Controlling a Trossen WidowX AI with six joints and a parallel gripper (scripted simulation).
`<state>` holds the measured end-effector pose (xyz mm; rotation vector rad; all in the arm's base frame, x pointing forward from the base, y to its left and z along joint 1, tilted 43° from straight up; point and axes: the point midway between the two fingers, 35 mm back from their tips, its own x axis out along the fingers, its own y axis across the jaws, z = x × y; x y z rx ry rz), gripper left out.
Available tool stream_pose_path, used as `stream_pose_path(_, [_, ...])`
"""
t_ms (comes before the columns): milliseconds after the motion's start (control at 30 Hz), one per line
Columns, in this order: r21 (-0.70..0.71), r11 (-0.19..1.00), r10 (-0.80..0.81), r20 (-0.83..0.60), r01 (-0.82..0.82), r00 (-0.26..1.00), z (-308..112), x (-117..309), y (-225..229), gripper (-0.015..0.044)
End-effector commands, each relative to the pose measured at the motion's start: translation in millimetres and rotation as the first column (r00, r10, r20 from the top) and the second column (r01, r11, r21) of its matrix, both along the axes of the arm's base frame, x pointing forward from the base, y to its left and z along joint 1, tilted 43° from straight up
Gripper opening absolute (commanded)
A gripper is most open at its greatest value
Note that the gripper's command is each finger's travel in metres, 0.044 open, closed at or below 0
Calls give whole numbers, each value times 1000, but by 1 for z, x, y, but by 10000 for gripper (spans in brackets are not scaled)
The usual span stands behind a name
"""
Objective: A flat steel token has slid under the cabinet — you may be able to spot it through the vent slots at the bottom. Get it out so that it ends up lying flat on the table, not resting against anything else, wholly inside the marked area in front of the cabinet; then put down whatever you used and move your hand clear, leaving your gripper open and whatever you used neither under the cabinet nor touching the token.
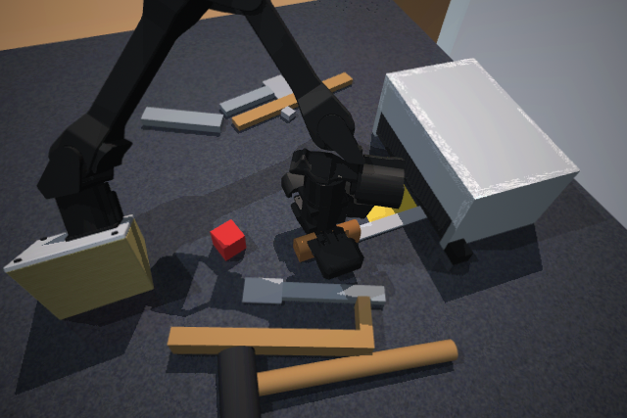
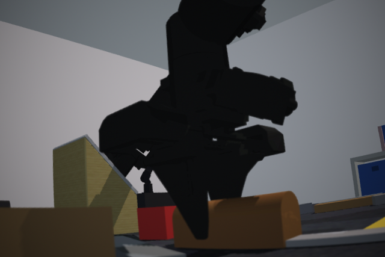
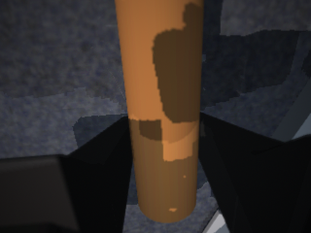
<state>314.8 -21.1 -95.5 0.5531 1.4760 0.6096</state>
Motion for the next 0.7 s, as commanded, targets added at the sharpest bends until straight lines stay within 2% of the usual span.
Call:
stream_pose_path(0, [-1,1000,-1,1,1,1000,0,7,0,0])
stream_pose_path(667, [-1,1000,-1,3,1,1000,1,28,0,0])
